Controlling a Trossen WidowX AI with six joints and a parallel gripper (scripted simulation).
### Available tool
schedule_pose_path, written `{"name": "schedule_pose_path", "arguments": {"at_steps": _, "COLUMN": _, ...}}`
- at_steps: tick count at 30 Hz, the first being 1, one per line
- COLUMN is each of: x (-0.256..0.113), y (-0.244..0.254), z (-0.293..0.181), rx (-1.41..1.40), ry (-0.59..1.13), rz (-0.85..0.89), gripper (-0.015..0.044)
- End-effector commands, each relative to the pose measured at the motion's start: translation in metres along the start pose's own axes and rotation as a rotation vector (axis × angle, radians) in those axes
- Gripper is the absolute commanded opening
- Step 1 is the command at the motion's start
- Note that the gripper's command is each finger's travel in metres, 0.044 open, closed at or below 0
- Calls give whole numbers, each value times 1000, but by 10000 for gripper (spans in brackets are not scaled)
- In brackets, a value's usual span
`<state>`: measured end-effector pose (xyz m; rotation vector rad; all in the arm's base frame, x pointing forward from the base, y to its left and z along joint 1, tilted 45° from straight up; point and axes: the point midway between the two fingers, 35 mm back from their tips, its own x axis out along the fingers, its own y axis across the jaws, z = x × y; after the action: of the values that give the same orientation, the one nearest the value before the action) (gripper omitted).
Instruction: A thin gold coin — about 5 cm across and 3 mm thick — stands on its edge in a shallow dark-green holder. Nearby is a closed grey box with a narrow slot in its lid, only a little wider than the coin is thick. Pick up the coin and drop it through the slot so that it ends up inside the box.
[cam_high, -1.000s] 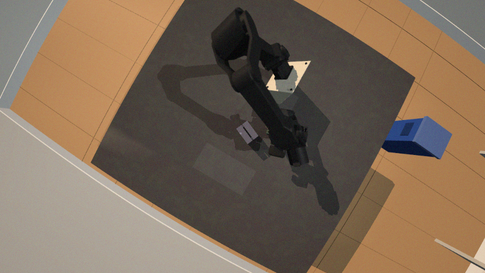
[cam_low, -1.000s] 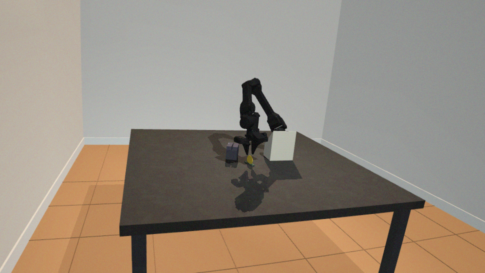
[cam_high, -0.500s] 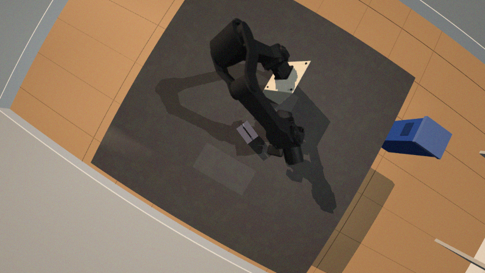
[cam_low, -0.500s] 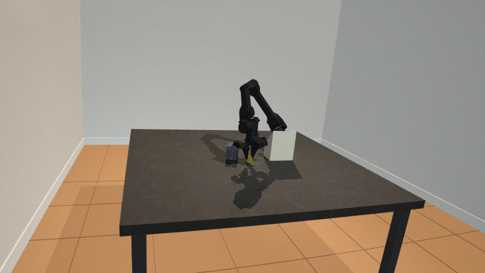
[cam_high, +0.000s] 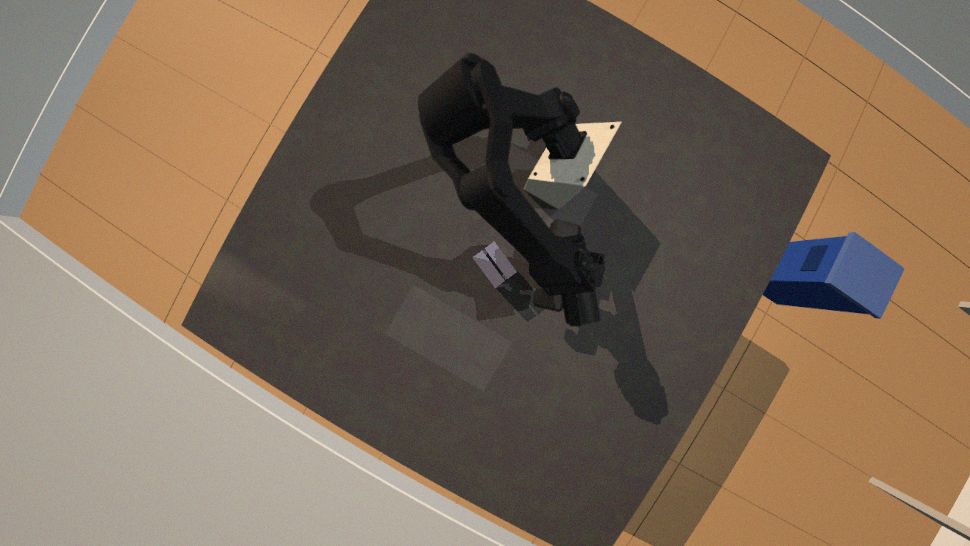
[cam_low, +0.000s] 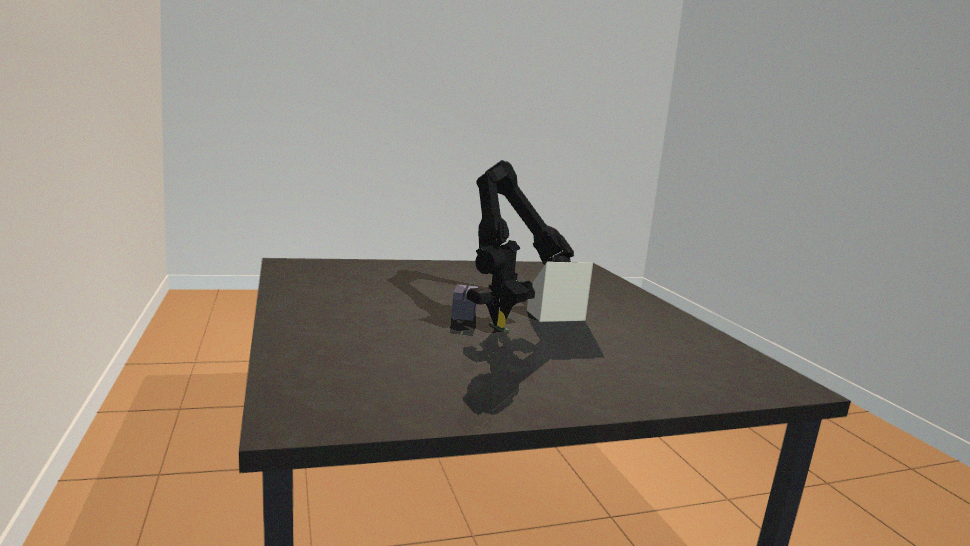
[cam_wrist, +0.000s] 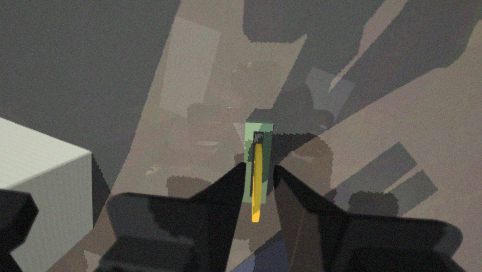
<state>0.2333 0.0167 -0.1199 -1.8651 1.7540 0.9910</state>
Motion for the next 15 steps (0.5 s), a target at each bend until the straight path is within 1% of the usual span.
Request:
{"name": "schedule_pose_path", "arguments": {"at_steps": 1, "x": 2, "y": 2, "z": -1, "rx": -10, "ry": 7, "rz": 3, "gripper": 29}}
{"name": "schedule_pose_path", "arguments": {"at_steps": 6, "x": 2, "y": 2, "z": -1, "rx": -10, "ry": 7, "rz": 3, "gripper": 0}}
{"name": "schedule_pose_path", "arguments": {"at_steps": 15, "x": -3, "y": 0, "z": 1, "rx": -4, "ry": -7, "rz": -12, "gripper": 0}}
